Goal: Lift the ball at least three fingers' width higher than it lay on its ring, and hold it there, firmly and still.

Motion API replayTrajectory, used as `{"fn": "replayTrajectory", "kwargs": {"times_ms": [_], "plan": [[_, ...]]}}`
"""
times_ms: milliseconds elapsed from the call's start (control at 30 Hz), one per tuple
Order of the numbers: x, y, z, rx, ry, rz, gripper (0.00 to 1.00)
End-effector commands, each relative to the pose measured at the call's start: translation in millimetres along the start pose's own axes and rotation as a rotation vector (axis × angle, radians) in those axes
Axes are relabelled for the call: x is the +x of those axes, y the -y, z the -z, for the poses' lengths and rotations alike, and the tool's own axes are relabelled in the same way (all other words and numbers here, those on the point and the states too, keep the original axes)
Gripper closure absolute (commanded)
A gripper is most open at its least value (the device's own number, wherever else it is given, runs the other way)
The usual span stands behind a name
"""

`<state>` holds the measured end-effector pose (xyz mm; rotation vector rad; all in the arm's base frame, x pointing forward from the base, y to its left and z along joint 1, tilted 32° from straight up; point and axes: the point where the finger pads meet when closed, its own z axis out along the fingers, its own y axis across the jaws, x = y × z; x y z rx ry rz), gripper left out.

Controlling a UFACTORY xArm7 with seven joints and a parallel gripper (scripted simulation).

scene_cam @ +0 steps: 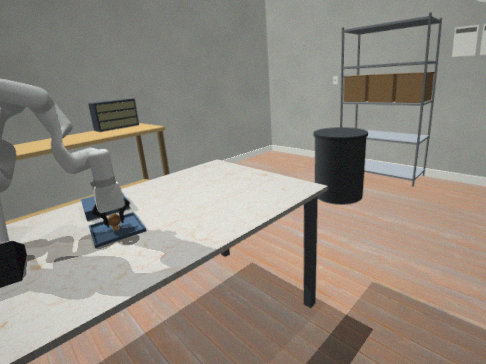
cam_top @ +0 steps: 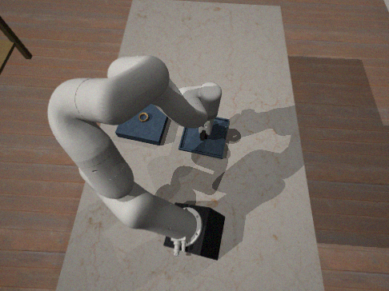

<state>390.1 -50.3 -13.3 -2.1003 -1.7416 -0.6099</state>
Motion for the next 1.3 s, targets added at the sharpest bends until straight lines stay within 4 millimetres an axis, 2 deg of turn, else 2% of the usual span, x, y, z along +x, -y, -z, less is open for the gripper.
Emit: {"fn": "replayTrajectory", "kwargs": {"times_ms": [0,67,200,1267], "plan": [[-1,-2,45,-0.007,0.003,0.0,1.0],[-1,-2,65,-0.007,0.003,0.0,1.0],[-1,-2,72,-0.007,0.004,-0.001,1.0],[-1,-2,73,-0.007,0.004,-0.001,1.0]]}}
